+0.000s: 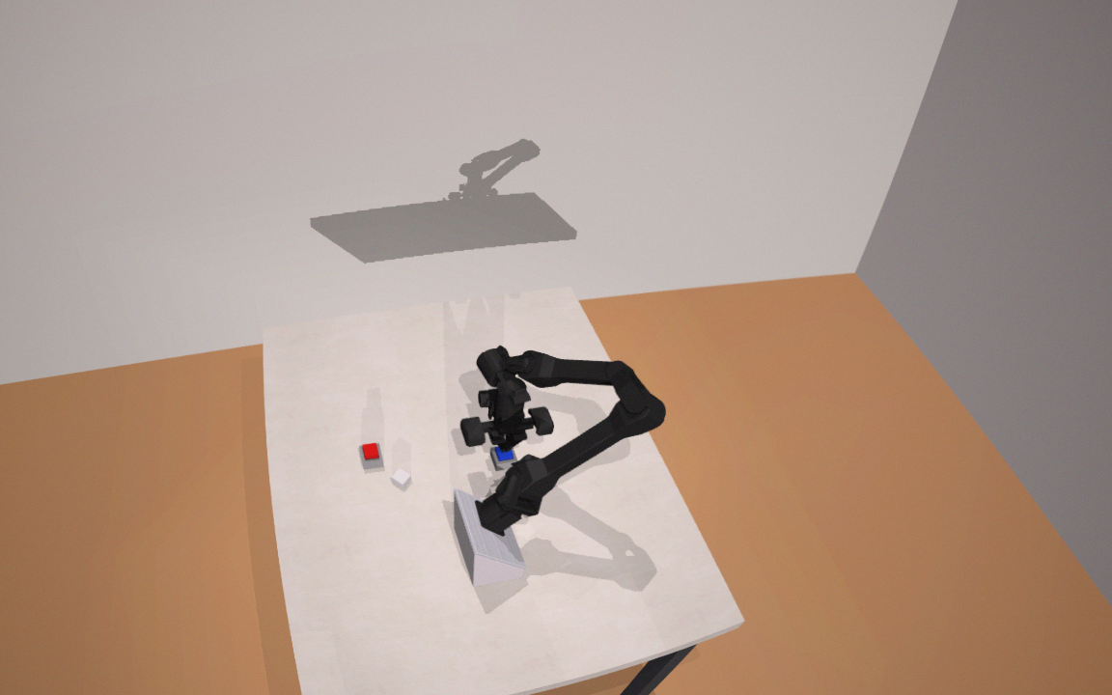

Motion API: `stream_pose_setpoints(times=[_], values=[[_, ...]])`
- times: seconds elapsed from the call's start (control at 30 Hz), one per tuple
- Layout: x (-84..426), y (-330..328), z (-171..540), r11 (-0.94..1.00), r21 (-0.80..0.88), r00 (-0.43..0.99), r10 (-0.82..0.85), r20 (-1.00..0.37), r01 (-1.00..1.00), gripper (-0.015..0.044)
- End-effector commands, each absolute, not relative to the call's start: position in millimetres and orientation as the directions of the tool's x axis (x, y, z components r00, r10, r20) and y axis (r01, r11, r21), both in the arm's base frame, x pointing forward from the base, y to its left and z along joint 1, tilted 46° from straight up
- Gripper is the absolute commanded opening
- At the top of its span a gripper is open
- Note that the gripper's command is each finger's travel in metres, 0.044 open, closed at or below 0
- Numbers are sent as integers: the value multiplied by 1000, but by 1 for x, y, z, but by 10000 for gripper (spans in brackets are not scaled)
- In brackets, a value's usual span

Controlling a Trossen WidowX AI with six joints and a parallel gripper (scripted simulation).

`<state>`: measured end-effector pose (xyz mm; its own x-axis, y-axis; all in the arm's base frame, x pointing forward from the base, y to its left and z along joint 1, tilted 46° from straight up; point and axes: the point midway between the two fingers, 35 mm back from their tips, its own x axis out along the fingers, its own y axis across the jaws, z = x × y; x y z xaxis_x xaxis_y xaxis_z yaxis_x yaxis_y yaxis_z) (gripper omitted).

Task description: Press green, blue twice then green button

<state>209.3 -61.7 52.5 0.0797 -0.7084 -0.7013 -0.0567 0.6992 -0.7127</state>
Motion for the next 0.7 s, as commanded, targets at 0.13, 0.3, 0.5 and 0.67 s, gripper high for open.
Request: stream_pose_setpoints(times=[0.13,0.3,0.5,0.67], values=[[208,-65,50,695,-717,78,-713,-697,-62,20],[208,-65,50,695,-717,78,-713,-697,-62,20],[208,-65,50,695,-717,78,-713,-697,-62,20],[209,-59,55,699,-713,79,-709,-701,-58,20]])
